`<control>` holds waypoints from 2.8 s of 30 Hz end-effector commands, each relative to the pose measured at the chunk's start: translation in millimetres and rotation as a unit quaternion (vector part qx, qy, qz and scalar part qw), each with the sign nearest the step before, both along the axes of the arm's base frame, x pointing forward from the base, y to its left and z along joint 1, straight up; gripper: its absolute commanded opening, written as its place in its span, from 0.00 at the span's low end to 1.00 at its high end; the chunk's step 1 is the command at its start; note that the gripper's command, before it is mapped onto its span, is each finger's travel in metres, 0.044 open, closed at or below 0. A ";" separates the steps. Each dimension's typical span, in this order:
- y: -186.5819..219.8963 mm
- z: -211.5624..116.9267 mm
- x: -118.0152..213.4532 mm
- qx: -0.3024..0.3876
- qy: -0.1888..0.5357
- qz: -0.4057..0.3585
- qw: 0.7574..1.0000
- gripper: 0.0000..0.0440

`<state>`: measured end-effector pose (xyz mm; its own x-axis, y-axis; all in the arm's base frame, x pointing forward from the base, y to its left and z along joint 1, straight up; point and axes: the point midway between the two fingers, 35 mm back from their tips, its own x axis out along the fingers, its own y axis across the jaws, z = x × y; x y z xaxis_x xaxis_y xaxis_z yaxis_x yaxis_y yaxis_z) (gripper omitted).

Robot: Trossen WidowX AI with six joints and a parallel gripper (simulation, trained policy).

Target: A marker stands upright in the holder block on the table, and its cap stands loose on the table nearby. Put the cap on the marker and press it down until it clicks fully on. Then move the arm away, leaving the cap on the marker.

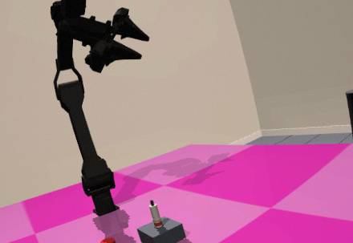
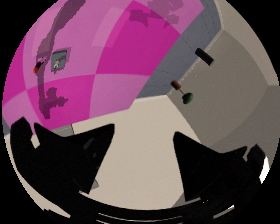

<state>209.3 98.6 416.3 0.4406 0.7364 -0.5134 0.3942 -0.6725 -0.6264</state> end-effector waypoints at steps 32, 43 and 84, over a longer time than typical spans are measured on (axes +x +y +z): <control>-72.3 -61.3 66.3 -0.041 0.116 -0.129 0.984 0.72; -97.7 -81.0 79.4 -0.055 0.151 -0.165 0.973 0.72; -188.4 -160.7 104.1 -0.127 0.285 -0.262 0.913 0.71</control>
